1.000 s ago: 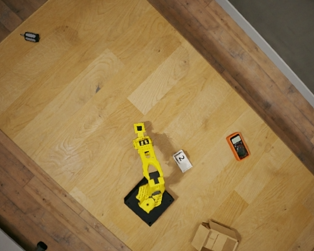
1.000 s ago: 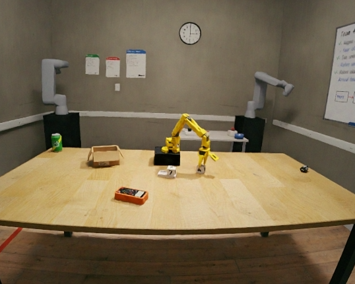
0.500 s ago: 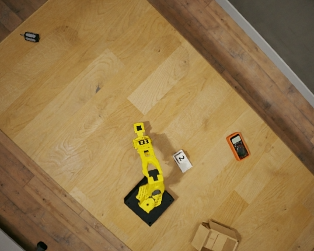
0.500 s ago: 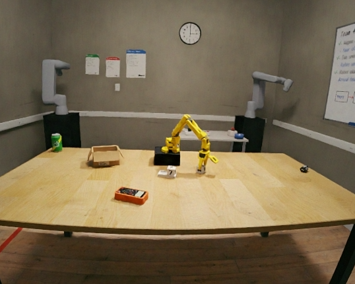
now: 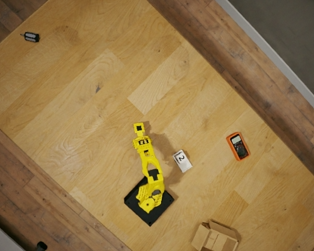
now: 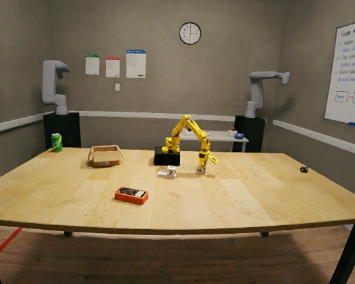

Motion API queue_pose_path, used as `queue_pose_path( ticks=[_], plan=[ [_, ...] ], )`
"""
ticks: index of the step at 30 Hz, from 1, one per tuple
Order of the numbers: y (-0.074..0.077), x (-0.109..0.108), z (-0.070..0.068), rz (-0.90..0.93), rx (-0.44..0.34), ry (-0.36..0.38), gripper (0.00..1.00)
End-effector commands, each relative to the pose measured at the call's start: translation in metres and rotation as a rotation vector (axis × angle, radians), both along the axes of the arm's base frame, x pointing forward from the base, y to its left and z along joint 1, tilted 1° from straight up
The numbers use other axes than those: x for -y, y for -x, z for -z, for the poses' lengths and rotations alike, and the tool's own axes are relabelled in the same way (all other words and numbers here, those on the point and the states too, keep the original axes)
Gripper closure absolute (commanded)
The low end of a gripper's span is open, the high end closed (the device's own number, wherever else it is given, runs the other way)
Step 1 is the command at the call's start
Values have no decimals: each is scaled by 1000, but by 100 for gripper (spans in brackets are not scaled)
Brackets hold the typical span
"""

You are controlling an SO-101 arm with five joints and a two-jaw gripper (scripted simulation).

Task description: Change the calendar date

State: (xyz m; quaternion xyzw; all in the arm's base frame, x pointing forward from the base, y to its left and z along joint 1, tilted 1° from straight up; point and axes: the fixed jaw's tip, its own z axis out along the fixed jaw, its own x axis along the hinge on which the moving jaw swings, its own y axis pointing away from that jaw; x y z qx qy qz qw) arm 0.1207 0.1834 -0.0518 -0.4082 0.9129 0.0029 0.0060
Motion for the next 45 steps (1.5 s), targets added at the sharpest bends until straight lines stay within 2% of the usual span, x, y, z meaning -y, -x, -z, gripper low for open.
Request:
queue_pose_path(
  ticks=[1, 45],
  plan=[
    [4, 3, 4, 2, -11, 14, 65],
    [-1, 6, 4, 2, -11, 14, 73]
  ],
)
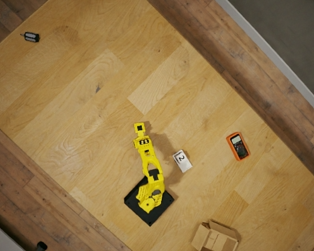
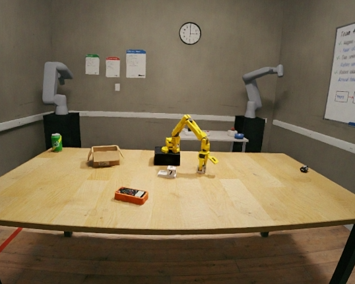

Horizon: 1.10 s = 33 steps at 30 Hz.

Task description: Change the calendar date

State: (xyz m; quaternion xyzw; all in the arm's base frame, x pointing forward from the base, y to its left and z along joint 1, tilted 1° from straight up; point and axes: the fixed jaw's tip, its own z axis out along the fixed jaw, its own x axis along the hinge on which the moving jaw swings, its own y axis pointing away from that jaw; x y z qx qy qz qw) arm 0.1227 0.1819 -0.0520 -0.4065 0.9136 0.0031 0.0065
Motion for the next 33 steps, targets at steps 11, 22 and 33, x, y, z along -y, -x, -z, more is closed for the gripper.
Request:
queue_pose_path(
  ticks=[11, 22, 33],
  plan=[
    [1, 5, 4, -2, -12, 14, 82],
    [1, 5, 4, -2, -12, 14, 96],
    [1, 5, 4, -2, -12, 14, 100]
  ],
)
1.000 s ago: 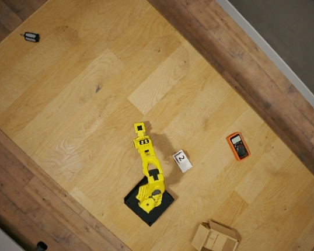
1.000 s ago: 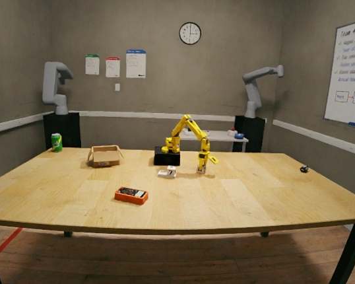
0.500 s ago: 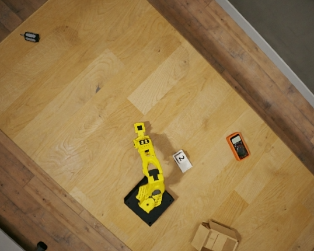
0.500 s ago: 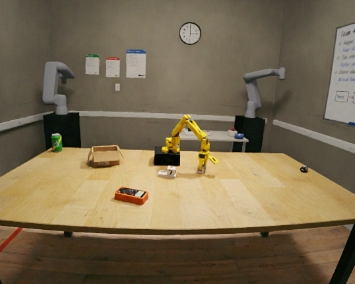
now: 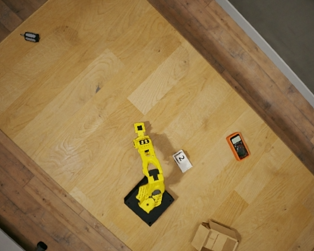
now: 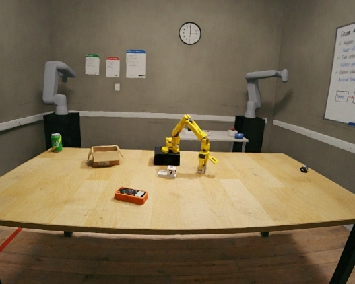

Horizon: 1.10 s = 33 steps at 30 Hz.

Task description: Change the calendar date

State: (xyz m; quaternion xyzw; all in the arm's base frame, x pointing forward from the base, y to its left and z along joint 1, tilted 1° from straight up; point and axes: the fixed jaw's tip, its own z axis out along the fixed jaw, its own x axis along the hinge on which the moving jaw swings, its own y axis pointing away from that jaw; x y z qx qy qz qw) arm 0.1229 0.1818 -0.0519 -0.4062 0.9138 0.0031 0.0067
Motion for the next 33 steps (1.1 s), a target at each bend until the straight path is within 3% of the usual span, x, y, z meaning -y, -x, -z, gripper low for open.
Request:
queue_pose_path(
  ticks=[1, 8, 25, 33],
  plan=[
    [2, 5, 4, -3, -12, 15, 100],
    [2, 4, -2, -3, -12, 15, 100],
    [4, 1, -42, -3, -12, 15, 100],
    [5, 1, -47, -3, -13, 15, 100]
  ],
)
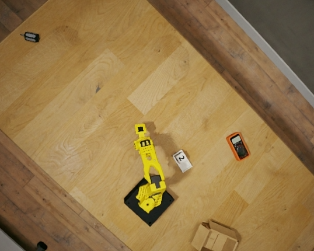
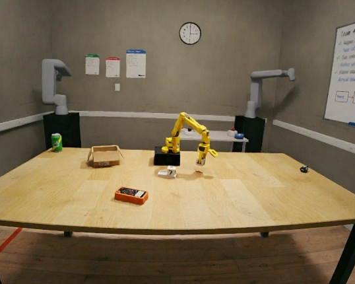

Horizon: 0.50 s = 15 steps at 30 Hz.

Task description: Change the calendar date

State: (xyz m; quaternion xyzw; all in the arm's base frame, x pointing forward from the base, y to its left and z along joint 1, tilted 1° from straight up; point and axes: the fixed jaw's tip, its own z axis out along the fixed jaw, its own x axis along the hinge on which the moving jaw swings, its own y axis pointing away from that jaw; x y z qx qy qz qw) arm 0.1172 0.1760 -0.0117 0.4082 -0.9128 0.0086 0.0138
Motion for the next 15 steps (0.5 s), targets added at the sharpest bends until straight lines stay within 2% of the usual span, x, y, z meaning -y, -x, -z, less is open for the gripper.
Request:
queue_pose_path(
  ticks=[1, 8, 15],
  plan=[
    [-1, -5, -7, 2, 15, -23, 100],
    [-2, -6, -5, 0, 35, -51, 100],
    [-4, -8, 0, -7, 117, -165, 100]
  ],
)
